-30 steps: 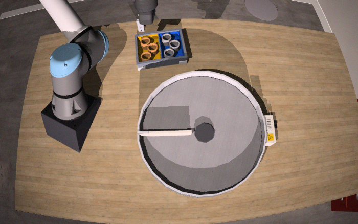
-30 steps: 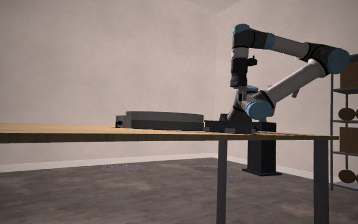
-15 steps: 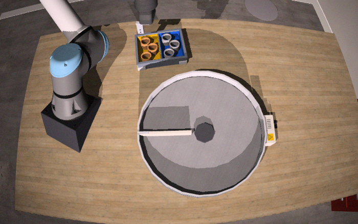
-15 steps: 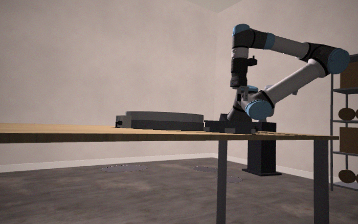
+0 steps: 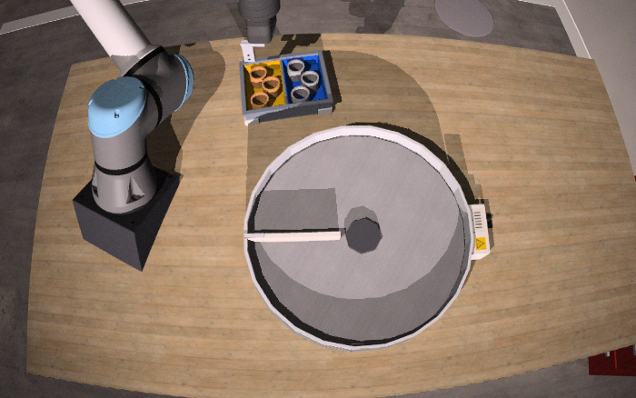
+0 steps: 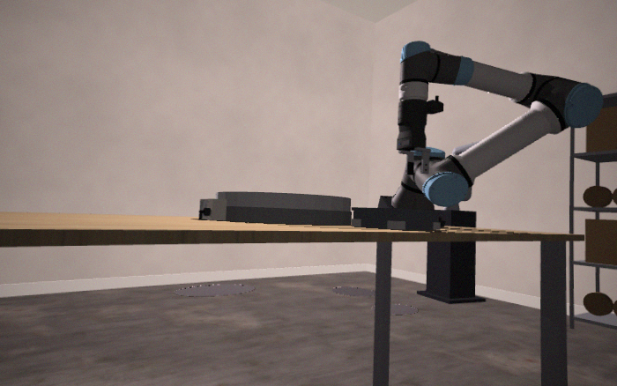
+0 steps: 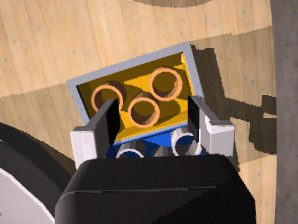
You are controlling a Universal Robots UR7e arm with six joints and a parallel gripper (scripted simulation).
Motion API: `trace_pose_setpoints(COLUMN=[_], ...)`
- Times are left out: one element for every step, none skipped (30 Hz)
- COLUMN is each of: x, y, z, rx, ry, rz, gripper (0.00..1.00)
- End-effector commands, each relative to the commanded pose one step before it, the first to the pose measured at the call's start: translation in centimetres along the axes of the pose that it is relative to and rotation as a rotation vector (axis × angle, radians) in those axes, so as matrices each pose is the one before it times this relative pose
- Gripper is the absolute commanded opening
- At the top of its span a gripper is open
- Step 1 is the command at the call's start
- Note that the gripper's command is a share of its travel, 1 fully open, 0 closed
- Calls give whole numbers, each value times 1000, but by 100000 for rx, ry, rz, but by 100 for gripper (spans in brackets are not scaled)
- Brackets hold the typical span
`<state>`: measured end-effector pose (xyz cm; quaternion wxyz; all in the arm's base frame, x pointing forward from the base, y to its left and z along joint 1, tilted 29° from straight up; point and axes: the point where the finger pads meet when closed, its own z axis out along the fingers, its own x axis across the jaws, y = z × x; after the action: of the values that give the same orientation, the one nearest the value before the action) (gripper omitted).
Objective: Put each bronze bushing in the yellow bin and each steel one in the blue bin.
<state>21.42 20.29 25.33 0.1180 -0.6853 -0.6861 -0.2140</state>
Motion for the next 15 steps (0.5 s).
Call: trace_pose_setpoints(x=[5, 0, 0, 0, 0, 0, 0, 0, 0, -280, -280, -280, -280, -280, 0], y=[22, 0, 0, 0, 0, 0, 0, 0, 0, 627, 627, 627, 627, 627, 0], z=[-24, 0, 0, 0, 0, 0, 0, 0, 0, -324, -324, -324, -324, -324, 0], rx=[-63, 0, 0, 0, 0, 0, 0, 0, 0, 0, 0, 0, 0, 0, 0], ry=[-2, 0, 0, 0, 0, 0, 0, 0, 0, 0, 0, 0, 0, 0, 0], rz=[-37, 0, 0, 0, 0, 0, 0, 0, 0, 0, 0, 0, 0, 0, 0], gripper=[100, 100, 100, 100, 100, 100, 100, 100, 100, 100, 100, 100, 100, 100, 100])
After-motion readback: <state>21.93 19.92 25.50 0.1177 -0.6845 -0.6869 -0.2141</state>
